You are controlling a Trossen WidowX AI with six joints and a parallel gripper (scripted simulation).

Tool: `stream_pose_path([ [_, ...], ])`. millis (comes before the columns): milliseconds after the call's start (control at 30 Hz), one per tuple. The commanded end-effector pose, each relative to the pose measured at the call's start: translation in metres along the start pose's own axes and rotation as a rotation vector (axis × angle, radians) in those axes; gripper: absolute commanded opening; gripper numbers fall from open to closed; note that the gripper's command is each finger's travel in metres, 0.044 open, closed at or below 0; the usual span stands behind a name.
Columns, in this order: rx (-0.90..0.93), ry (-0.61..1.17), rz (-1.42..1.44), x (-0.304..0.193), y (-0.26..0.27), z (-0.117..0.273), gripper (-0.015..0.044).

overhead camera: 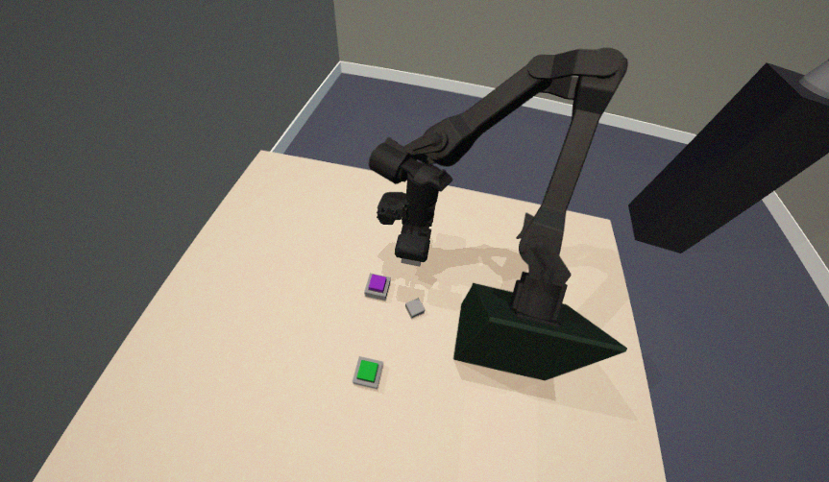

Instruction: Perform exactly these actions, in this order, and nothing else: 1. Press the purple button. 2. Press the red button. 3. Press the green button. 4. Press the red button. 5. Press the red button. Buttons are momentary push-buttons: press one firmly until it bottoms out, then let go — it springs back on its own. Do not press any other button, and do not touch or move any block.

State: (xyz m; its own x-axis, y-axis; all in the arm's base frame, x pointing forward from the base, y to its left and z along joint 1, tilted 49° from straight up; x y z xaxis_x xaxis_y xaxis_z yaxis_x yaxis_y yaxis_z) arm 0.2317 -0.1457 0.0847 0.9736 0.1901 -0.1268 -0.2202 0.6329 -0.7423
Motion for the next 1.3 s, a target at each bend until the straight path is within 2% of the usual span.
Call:
stream_pose_path([
  [0,-0.013,-0.017,-0.015,0.001,-0.004,0.043,0.0020],
  [333,-0.007,-0.022,-0.015,0.007,0.002,0.051,0.0020],
  [667,0.058,-0.041,-0.006,0.078,0.124,0.059,0.0020],
  [1000,0.005,-0.022,-0.015,0.075,0.267,0.052,0.0020],
  [1267,-0.003,-0.022,-0.017,0.073,0.276,0.048,0.0020],
])
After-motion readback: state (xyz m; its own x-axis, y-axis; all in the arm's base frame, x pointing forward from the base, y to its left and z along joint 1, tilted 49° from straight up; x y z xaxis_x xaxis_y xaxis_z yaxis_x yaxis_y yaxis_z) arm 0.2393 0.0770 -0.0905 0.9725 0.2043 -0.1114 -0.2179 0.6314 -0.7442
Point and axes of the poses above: the point midway between the two fingers, 35 mm back from their tips, its own z axis back along the fingers, its own y axis across the jaws, x = y × z, the point moved 2 cm from there along z, back along the fingers, and after that the axes turned 7 degrees about z, right-handed, at the moved point
